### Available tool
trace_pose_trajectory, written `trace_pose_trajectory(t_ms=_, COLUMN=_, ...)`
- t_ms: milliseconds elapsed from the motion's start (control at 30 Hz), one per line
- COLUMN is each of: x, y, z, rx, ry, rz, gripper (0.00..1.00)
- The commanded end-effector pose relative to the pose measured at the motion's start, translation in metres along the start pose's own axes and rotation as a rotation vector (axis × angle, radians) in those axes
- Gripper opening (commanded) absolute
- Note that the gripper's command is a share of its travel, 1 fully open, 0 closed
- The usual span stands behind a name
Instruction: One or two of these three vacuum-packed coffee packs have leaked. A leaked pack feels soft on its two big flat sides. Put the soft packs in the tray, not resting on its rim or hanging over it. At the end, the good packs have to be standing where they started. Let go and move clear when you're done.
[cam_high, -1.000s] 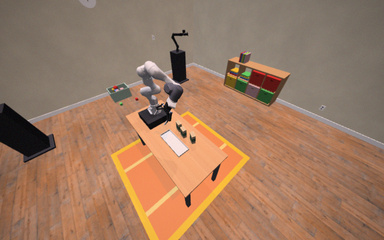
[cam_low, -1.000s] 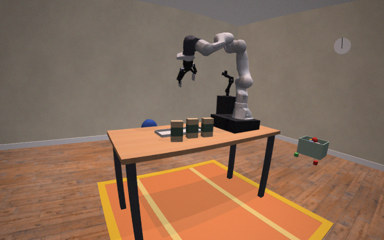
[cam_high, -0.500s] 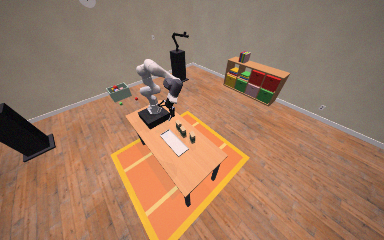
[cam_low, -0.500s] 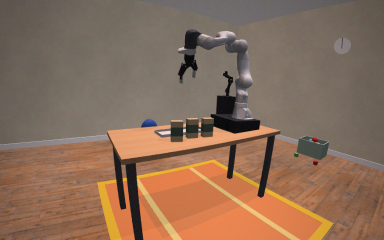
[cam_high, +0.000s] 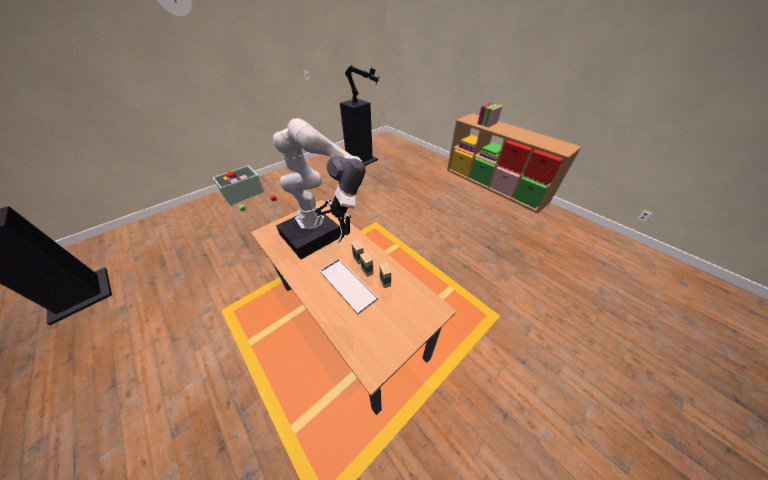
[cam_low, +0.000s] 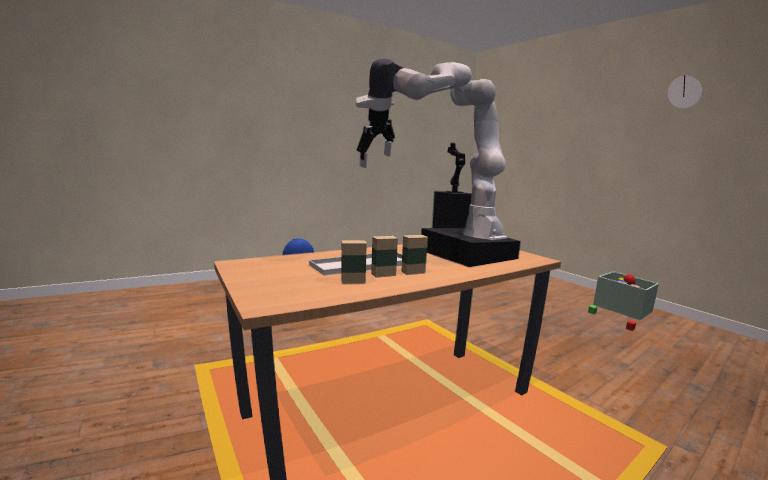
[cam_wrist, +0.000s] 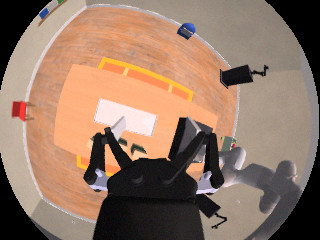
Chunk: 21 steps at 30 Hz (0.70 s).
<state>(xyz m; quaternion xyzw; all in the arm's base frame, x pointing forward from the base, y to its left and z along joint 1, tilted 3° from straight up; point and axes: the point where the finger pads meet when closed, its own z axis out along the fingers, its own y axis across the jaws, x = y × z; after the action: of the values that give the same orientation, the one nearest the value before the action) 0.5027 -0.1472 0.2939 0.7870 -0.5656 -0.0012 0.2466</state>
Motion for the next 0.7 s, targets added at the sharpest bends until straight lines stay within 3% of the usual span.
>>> trace_pose_trajectory(t_ms=0, x=0.000, y=0.000, z=0.001, rx=0.001, ry=-0.005, rz=-0.016, gripper=1.00)
trace_pose_trajectory(t_ms=33, x=0.000, y=0.000, z=0.001, rx=0.001, ry=-0.005, rz=-0.016, gripper=1.00)
trace_pose_trajectory(t_ms=67, x=-0.020, y=-0.014, z=-0.039, rx=0.106, ry=-0.071, rz=-0.117, gripper=1.00)
trace_pose_trajectory(t_ms=533, x=-0.023, y=-0.015, z=-0.045, rx=0.122, ry=-0.080, rz=-0.132, gripper=1.00)
trace_pose_trajectory(t_ms=567, x=-0.039, y=-0.024, z=-0.082, rx=0.219, ry=-0.124, rz=-0.224, gripper=1.00)
trace_pose_trajectory(t_ms=667, x=-0.044, y=-0.026, z=-0.093, rx=0.247, ry=-0.135, rz=-0.250, gripper=1.00)
